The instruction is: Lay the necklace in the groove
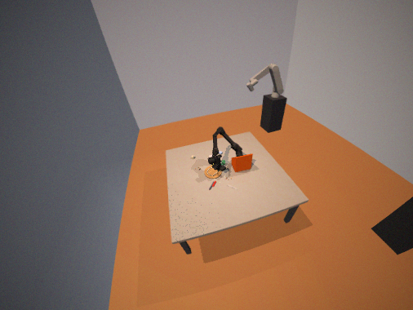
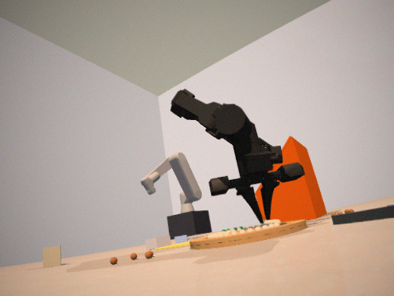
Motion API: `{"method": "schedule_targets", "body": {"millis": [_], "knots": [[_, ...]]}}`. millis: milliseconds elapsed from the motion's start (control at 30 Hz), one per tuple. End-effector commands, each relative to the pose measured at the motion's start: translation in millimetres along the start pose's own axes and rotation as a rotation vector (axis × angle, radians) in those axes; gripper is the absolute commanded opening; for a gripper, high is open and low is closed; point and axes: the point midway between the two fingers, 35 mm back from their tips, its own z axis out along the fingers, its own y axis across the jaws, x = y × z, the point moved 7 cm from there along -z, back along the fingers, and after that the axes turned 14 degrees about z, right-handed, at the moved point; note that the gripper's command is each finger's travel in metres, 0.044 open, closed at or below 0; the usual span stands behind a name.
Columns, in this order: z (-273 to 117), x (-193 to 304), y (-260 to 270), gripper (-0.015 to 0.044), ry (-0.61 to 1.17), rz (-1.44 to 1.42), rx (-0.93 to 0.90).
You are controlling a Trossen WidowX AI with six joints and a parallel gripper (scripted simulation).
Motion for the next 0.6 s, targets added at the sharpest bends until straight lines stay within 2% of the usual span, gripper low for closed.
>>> {"method": "schedule_targets", "body": {"millis": [0, 33, 567], "knots": [[4.5, 1.3, 1.2, 0.0, 0.005, -0.008, 0.001], [4.5, 1.3, 1.2, 0.0, 0.005, -0.008, 0.001], [-3.2, 1.2, 1.1, 0.042, 0.005, -0.007, 0.0]]}}
